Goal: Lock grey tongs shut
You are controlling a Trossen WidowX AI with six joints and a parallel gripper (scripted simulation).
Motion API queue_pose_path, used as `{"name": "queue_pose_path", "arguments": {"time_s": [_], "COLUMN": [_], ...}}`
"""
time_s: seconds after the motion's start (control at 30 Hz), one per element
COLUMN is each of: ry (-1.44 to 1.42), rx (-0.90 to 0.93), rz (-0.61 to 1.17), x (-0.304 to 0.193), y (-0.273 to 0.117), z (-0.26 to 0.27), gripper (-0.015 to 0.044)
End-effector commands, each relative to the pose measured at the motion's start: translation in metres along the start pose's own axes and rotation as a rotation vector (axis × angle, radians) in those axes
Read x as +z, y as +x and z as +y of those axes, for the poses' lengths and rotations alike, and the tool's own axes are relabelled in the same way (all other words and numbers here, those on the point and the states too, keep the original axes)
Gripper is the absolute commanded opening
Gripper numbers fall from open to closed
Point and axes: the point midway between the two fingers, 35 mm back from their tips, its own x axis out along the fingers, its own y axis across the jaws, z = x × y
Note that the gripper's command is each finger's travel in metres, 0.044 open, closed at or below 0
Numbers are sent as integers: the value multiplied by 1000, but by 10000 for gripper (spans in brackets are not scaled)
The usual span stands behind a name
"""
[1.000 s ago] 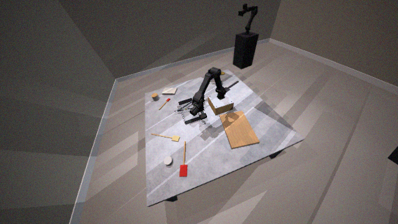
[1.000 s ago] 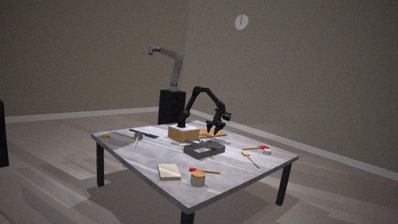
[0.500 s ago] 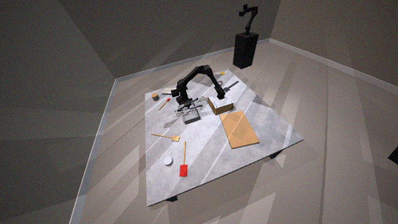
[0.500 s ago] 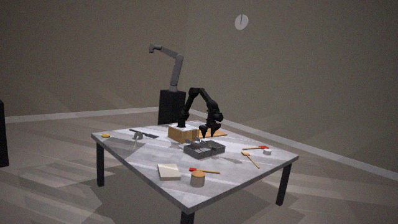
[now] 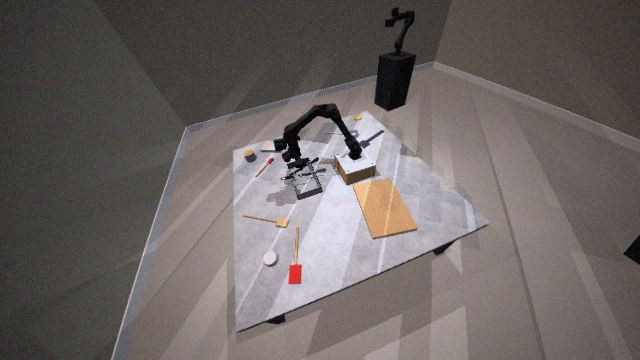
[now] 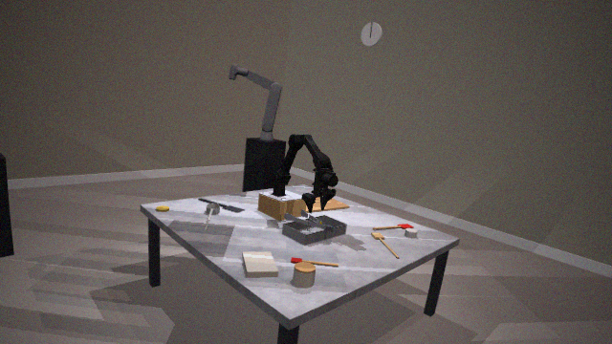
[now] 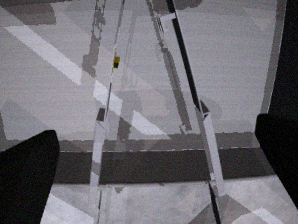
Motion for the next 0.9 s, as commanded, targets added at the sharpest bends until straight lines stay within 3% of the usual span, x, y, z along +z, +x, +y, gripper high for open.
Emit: {"name": "queue_pose_path", "arguments": {"time_s": [0.0, 0.87], "ry": [-4, -4], "rx": [3, 3], "rz": [-4, -4], "x": [0, 4], "y": [0, 37], "z": [-3, -3], "gripper": [440, 440]}}
